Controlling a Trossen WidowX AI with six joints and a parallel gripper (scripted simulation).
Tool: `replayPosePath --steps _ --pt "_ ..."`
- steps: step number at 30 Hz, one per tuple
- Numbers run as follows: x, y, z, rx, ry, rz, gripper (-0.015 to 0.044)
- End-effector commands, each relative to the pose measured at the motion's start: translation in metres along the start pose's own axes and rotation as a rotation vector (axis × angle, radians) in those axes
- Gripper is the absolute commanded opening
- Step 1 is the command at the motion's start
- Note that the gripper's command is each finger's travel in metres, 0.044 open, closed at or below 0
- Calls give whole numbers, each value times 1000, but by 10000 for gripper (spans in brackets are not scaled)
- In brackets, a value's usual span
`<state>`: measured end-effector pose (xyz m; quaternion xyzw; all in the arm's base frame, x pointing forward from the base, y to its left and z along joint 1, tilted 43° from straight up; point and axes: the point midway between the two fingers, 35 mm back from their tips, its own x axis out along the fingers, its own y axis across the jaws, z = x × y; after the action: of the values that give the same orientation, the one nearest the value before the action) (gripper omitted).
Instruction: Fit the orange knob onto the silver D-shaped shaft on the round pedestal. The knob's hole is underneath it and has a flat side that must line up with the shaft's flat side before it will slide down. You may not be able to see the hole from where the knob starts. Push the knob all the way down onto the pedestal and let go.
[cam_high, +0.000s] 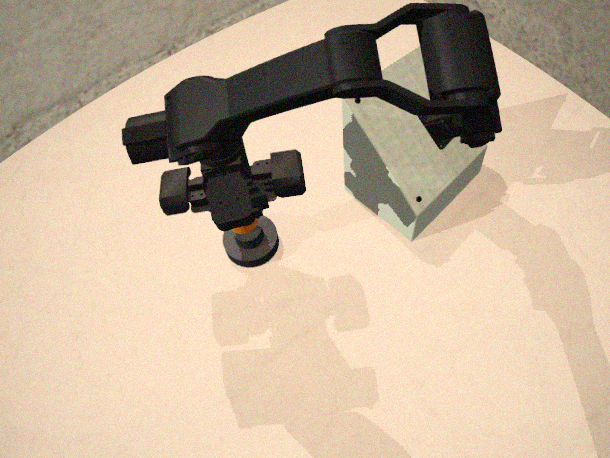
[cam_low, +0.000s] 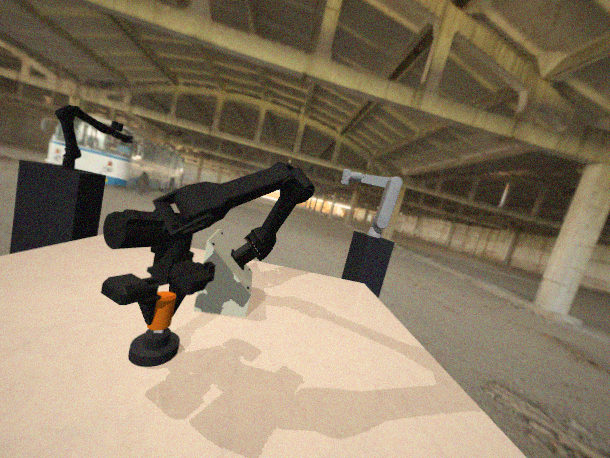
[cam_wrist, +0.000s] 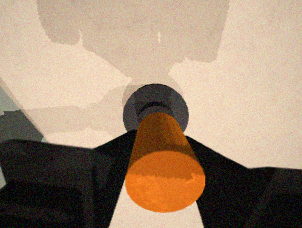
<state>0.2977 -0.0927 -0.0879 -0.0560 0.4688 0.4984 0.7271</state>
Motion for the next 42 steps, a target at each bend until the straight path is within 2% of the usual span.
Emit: replayPosePath --steps 1,20,28,42 --pt "0 1 0 6 -1 0 0" --pt "-4 2 -1 6 -1 0 0" --pt "-2 -1 0 208 -1 -1 0" --pt "0 -1 0 215 -1 -1 0"
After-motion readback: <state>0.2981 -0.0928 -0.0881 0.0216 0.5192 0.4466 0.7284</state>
